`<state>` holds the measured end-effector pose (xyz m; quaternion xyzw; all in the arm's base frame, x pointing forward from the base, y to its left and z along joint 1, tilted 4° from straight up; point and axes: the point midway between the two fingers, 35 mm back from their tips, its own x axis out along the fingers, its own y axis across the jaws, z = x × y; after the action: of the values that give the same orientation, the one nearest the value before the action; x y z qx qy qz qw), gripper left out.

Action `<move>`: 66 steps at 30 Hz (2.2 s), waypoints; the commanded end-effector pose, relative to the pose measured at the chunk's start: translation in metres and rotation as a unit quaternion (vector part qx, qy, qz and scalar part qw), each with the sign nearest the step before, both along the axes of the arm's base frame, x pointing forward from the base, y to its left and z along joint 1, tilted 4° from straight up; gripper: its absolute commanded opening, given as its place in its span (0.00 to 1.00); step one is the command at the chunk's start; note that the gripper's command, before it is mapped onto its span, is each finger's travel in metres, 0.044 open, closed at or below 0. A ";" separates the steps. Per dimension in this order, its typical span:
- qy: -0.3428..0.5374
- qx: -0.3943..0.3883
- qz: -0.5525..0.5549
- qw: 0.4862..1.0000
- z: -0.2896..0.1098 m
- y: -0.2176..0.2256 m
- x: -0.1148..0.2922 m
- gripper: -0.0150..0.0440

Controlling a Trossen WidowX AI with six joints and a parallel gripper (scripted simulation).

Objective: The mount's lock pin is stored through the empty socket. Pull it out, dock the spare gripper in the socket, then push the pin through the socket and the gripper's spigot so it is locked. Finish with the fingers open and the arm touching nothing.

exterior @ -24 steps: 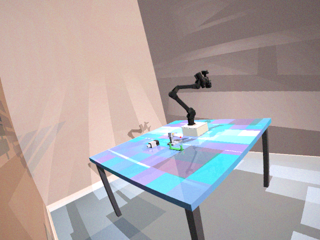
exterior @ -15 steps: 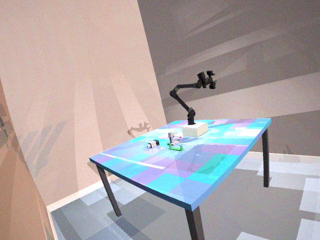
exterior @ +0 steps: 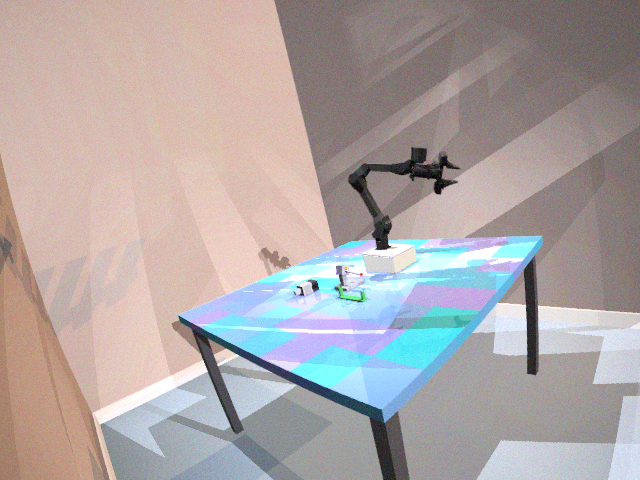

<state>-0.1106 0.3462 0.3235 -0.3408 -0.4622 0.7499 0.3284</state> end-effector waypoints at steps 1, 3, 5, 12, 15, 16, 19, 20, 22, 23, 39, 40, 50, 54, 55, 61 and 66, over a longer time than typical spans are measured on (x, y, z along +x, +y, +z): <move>-0.008 -0.078 -0.108 0.991 -0.031 0.025 0.067 0.76; -0.008 -0.112 -0.156 0.981 -0.044 0.029 0.100 0.76; -0.007 -0.146 -0.203 0.968 -0.056 0.030 0.133 0.76; 0.016 -0.262 -0.356 0.897 -0.100 0.005 0.243 0.76; 0.032 -0.310 -0.414 0.855 -0.117 -0.018 0.286 0.76; 0.039 -0.326 -0.432 0.840 -0.123 -0.027 0.299 0.76; 0.061 -0.371 -0.483 0.791 -0.139 -0.058 0.335 0.76; 0.070 -0.386 -0.498 0.773 -0.144 -0.070 0.345 0.76; 0.088 -0.414 -0.527 0.737 -0.153 -0.094 0.365 0.76; 0.097 -0.428 -0.540 0.718 -0.158 -0.107 0.373 0.76; 0.247 -0.569 -0.635 0.460 -0.199 -0.285 0.418 0.76; 0.247 -0.569 -0.635 0.460 -0.199 -0.285 0.418 0.76; 0.249 -0.569 -0.635 0.460 -0.242 -0.283 0.419 0.76; 0.250 -0.569 -0.635 0.460 -0.269 -0.284 0.416 0.76; 0.250 -0.569 -0.635 0.460 -0.269 -0.284 0.415 0.76; 0.250 -0.569 -0.635 0.460 -0.275 -0.284 0.416 0.76; 0.250 -0.569 -0.635 0.460 -0.283 -0.283 0.416 0.76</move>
<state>0.3067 0.0632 0.0496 -0.4529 0.5069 0.4843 0.5508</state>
